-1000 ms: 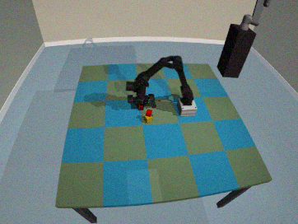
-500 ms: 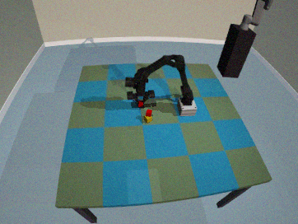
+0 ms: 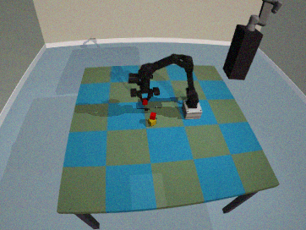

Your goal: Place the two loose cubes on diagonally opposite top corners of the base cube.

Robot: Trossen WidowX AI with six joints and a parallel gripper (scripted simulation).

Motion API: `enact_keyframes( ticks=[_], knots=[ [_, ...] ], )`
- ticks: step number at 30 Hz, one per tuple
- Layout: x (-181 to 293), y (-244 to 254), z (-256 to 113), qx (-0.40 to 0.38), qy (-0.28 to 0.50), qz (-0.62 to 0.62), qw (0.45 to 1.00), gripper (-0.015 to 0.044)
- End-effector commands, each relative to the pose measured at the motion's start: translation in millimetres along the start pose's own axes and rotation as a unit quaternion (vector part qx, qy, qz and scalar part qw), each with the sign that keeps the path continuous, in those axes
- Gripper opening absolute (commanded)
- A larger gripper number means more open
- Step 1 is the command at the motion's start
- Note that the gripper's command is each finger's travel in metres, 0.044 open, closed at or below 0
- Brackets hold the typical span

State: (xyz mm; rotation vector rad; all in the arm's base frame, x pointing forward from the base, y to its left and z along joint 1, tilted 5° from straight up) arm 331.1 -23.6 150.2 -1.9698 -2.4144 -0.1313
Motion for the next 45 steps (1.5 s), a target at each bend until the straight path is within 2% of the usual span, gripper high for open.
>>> enact_keyframes(
  ticks=[1,10,23,34,45],
  knots=[
    [0,0,-17,-0.008,-0.003,0.001,1.000,0.0105],
    [2,-2,-28,-0.007,-0.004,-0.011,1.000,0.0105],
    [30,0,-27,-0.006,-0.005,-0.271,0.963,0.0105],
    [53,0,-26,-0.005,-0.005,-0.480,0.877,0.0105],
    [75,-1,-25,-0.005,-0.005,-0.664,0.748,0.0105]
  ],
)
Point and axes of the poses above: the point midway between the two fingers, 35 mm back from their tips, its own z axis out along the fingers, its own y axis across the jaws, x = y × z, the point moved 8 cm from there along -z, back along the fingers, and after that the axes turned 7 degrees about -z, right-handed, at the moved point
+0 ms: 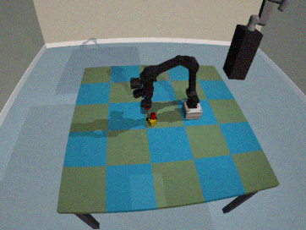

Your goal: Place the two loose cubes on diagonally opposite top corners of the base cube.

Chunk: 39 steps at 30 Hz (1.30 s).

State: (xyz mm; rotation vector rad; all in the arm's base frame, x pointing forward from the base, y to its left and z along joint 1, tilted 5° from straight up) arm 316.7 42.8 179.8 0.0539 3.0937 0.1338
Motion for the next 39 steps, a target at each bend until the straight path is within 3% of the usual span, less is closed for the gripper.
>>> enact_keyframes(
  ticks=[1,16,31,39],
  knots=[
    [4,7,0,0.002,-0.002,-0.079,0.997,0.0105],
    [16,35,1,0.001,-0.001,-0.378,0.926,0.0105],
    [30,62,2,0.000,-0.002,-0.641,0.768,0.0105],
    [32,64,3,-0.001,-0.002,-0.664,0.748,0.0105]
  ],
)
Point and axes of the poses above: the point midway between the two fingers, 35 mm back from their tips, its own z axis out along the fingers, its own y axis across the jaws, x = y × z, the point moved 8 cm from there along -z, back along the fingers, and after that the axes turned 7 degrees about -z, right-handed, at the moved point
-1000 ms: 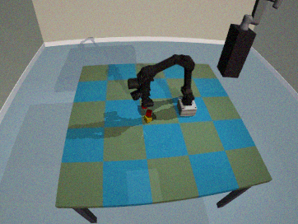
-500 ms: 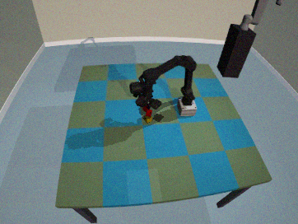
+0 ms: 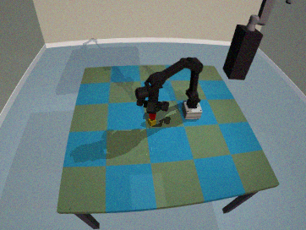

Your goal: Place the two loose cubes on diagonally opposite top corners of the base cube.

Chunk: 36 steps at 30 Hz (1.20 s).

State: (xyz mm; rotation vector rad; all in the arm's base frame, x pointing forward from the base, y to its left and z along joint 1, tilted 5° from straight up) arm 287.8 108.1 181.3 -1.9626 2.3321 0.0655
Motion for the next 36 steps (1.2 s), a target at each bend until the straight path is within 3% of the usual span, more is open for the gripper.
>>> enact_keyframes(
  ticks=[1,10,36],
  knots=[
    [0,1,2,0.002,0.001,-0.008,1.000,0.0105],
    [2,1,28,-0.001,-0.009,0.004,1.000,0.0105],
    [-1,0,58,0.002,0.001,-0.010,1.000,0.0105]
  ],
)
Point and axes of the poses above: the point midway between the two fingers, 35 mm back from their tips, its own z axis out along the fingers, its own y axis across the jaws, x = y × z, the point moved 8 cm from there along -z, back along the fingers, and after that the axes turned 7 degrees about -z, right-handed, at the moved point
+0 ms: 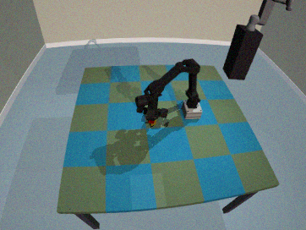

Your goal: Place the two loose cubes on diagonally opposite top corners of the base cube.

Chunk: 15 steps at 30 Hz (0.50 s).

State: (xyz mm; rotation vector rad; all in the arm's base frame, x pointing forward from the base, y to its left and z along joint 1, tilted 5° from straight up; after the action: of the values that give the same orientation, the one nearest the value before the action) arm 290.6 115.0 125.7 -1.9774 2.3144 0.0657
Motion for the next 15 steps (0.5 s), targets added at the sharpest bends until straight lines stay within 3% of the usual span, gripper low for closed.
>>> enact_keyframes(
  ticks=[1,15],
  knots=[
    [0.6,0.4,2.3,0.002,0.003,-0.003,1.000,0.0105],
    [0.6,0.4,3.7,0.002,0.003,0.000,1.000,0.0105]
  ],
)
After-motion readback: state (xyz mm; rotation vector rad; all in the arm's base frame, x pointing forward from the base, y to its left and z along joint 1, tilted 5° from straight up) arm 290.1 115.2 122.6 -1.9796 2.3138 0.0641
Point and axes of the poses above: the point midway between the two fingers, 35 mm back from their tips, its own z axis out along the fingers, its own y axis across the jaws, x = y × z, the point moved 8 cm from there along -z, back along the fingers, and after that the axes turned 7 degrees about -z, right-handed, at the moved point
